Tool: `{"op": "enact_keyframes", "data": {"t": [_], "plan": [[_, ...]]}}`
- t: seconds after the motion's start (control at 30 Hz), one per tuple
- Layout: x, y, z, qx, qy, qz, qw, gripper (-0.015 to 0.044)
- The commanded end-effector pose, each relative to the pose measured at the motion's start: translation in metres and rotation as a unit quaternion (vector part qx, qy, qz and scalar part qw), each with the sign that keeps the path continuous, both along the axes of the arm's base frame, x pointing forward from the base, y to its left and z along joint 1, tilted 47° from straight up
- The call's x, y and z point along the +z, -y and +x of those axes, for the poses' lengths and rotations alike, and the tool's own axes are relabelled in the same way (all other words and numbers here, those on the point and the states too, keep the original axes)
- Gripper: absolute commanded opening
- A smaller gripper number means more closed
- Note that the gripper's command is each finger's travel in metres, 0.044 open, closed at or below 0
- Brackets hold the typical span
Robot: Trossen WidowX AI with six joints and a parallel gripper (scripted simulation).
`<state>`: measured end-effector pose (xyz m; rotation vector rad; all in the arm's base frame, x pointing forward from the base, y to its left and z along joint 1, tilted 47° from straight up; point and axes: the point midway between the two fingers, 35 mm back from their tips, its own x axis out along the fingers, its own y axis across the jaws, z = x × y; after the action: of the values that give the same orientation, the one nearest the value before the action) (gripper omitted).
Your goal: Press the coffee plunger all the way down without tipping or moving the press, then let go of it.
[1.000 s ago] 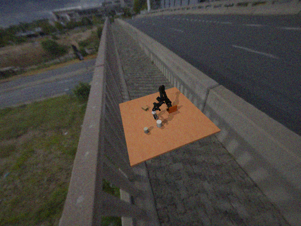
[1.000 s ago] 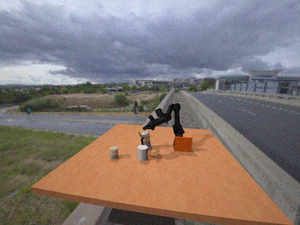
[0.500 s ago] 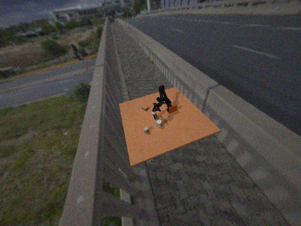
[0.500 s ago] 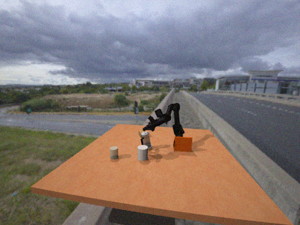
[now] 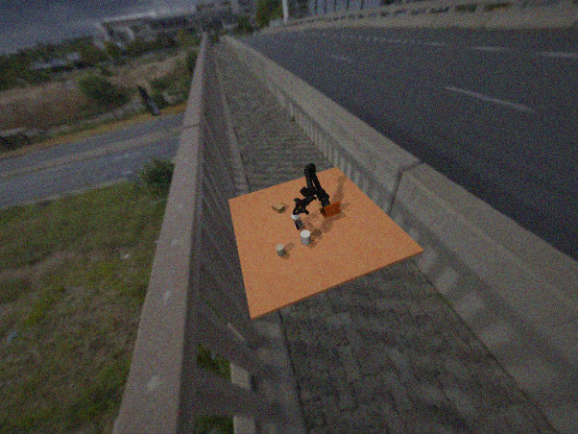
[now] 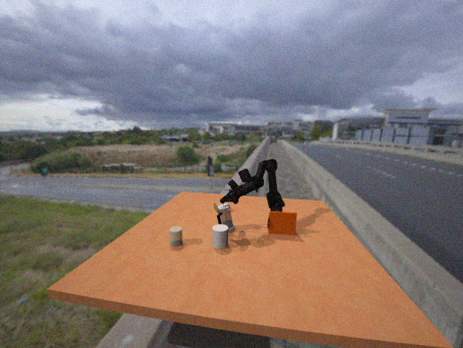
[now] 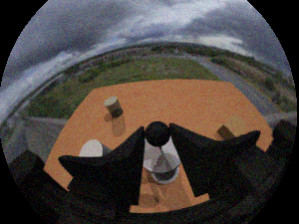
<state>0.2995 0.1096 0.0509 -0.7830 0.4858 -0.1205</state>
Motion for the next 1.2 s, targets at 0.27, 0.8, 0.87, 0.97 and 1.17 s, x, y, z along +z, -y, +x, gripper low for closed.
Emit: {"op": "enact_keyframes", "data": {"t": [0.27,0.8,0.87,0.97,1.17], "plan": [[-0.0068,0.0059,-0.0005,-0.009,-0.009,-0.012,1.000,0.0125],[-0.0074,0.0047,0.0001,-0.009,-0.010,-0.012,1.000,0.0125],[-0.0076,0.0046,0.0002,-0.009,-0.010,-0.012,1.000,0.0125],[-0.0073,0.0040,0.0004,-0.009,-0.010,-0.012,1.000,0.0125],[-0.0045,0.0006,0.0007,-0.004,-0.004,-0.008,1.000,0.0125]]}}
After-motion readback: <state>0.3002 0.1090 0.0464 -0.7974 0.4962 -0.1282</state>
